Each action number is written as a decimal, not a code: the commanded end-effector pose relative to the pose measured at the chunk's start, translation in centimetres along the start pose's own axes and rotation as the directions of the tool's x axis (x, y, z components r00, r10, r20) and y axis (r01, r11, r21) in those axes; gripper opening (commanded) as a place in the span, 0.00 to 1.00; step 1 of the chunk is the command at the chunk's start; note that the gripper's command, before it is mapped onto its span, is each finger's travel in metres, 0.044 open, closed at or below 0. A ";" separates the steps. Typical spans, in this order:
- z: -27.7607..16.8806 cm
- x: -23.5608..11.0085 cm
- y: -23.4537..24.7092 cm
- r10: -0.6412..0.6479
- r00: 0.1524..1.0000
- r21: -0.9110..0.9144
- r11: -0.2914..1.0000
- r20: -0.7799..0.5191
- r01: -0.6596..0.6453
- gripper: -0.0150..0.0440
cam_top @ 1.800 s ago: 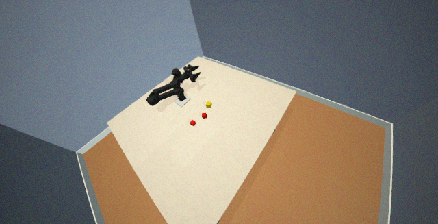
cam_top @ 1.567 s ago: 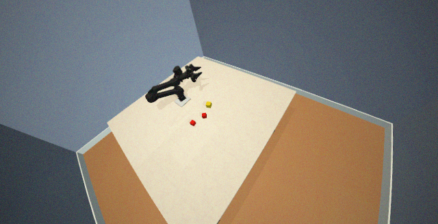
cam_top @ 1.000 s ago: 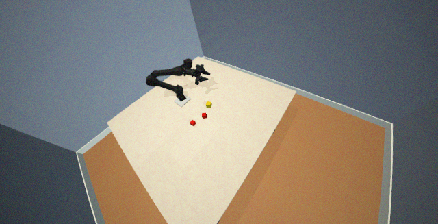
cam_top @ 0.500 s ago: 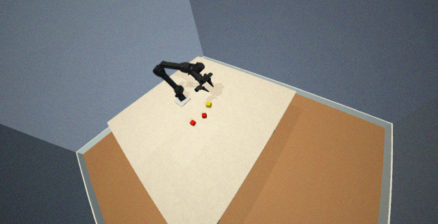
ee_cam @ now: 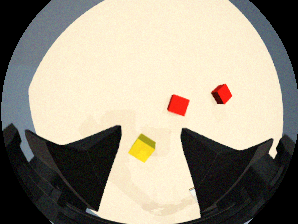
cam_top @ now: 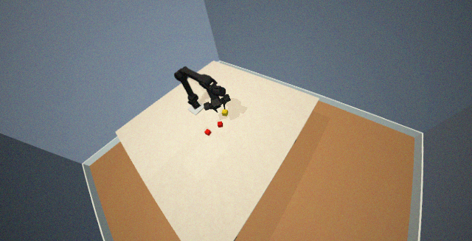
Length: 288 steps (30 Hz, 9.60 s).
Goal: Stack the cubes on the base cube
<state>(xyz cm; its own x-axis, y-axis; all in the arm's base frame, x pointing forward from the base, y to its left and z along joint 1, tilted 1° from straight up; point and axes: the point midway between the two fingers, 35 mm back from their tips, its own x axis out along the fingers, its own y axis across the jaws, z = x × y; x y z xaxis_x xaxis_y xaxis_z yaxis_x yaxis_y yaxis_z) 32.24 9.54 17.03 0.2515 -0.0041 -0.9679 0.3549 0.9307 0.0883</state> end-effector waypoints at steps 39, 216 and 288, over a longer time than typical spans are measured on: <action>0.7 10.0 -5.0 -0.091 0.976 0.240 0.961 -0.197 0.138 0.70; -7.8 6.5 0.2 -0.085 0.975 -0.946 -0.238 -0.206 -0.221 0.57; 5.9 1.1 -14.8 -0.102 0.976 0.727 0.653 -0.193 0.212 0.70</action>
<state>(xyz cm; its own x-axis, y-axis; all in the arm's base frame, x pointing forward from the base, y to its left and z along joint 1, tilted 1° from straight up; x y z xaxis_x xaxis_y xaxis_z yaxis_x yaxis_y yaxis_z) 32.48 -6.40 16.12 0.0388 -0.0330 -0.9987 0.9322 0.3610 0.0243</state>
